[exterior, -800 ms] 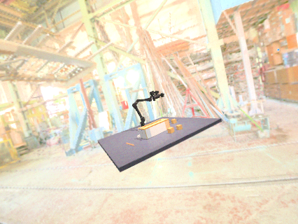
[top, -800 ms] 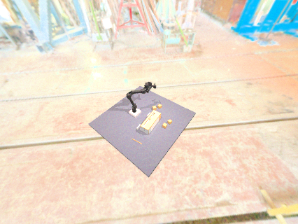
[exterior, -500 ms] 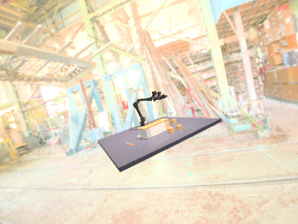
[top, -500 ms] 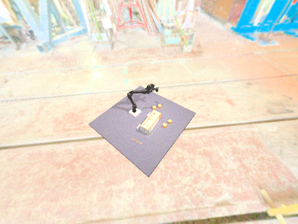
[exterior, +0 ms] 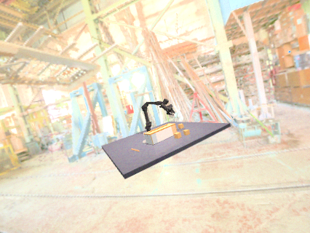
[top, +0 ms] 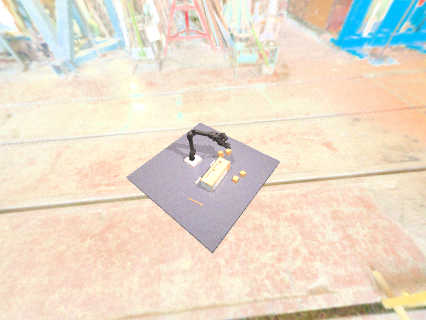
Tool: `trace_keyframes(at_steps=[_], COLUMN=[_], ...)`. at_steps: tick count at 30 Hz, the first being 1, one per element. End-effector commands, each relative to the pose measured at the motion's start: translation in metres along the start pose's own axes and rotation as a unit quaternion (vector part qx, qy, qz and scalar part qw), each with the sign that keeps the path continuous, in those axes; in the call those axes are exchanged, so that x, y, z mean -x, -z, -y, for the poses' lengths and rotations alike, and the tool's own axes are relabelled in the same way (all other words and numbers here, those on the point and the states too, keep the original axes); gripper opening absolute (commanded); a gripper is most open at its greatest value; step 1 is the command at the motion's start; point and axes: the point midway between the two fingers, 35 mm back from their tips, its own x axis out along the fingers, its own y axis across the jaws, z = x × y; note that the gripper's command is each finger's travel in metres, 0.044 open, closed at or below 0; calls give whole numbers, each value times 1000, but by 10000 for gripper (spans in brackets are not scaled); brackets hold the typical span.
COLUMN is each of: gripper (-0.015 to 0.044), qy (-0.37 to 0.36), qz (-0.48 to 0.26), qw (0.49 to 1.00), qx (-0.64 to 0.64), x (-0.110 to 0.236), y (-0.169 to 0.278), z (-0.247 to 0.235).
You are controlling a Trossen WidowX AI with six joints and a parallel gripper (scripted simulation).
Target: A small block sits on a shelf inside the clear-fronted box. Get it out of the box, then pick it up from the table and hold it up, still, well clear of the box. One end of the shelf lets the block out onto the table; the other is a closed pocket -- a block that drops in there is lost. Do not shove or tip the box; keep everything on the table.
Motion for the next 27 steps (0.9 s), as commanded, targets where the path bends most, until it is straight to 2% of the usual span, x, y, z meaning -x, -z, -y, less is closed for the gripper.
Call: trace_keyframes(at_steps=[1, 6, 11, 13, 27], gripper=[400, 400, 400, 400, 400], qy=[-12, -73, -198, -219, -219], qz=[-119, -270, -401, -415, -415], qw=[992, 955, 879, 866, 866], qx=[38, 97, 165, 174, 174], x=[-4, 12, 51, 58, 51], y=[57, 132, 203, 211, 215], z=[13, 21, 20, 19, 15])
